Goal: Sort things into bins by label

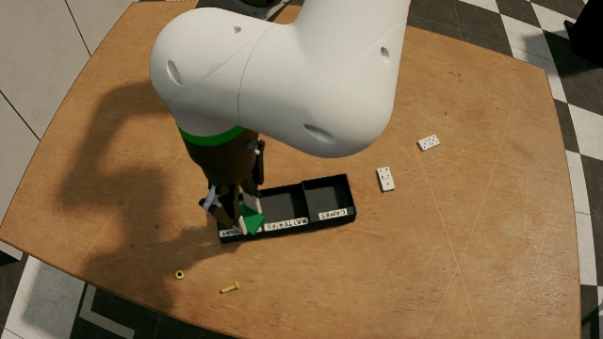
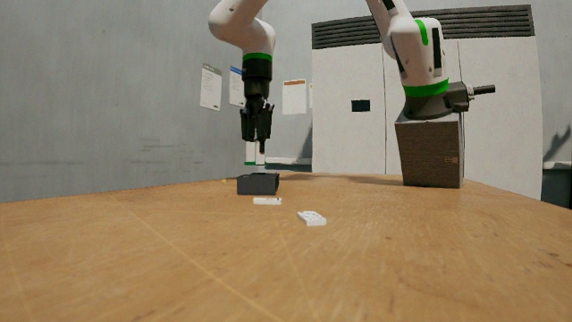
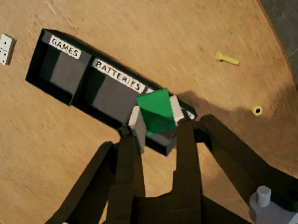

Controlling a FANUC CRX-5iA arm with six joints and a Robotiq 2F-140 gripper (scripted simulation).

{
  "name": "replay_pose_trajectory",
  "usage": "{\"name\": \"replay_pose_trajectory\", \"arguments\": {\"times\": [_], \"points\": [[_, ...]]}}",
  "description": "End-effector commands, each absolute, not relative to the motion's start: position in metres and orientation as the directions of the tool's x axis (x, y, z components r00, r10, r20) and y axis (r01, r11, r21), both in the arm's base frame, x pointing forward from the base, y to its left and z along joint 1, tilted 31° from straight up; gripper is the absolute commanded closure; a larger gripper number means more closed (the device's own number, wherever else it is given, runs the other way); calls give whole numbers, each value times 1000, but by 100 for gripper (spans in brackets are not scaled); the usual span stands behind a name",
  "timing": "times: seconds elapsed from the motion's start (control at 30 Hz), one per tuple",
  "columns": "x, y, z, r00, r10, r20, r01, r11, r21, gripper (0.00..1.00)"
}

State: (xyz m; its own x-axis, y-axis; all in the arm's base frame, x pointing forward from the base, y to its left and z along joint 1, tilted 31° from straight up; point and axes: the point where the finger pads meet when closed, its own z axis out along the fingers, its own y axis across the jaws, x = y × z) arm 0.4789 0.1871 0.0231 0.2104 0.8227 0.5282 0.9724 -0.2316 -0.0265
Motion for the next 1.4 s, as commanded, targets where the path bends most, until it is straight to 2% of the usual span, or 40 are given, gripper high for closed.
{"name": "replay_pose_trajectory", "arguments": {"times": [0.0,0.37,0.43,0.47,0.77,1.37], "points": [[466,170,12,360,778,516,927,-360,-104,71],[457,159,4,651,608,455,751,-601,-272,71],[457,159,4,651,608,455,751,-601,-272,71],[457,159,4,713,553,431,692,-652,-309,71],[458,160,5,858,386,338,501,-772,-390,71],[458,161,6,858,386,338,501,-772,-390,71]]}}
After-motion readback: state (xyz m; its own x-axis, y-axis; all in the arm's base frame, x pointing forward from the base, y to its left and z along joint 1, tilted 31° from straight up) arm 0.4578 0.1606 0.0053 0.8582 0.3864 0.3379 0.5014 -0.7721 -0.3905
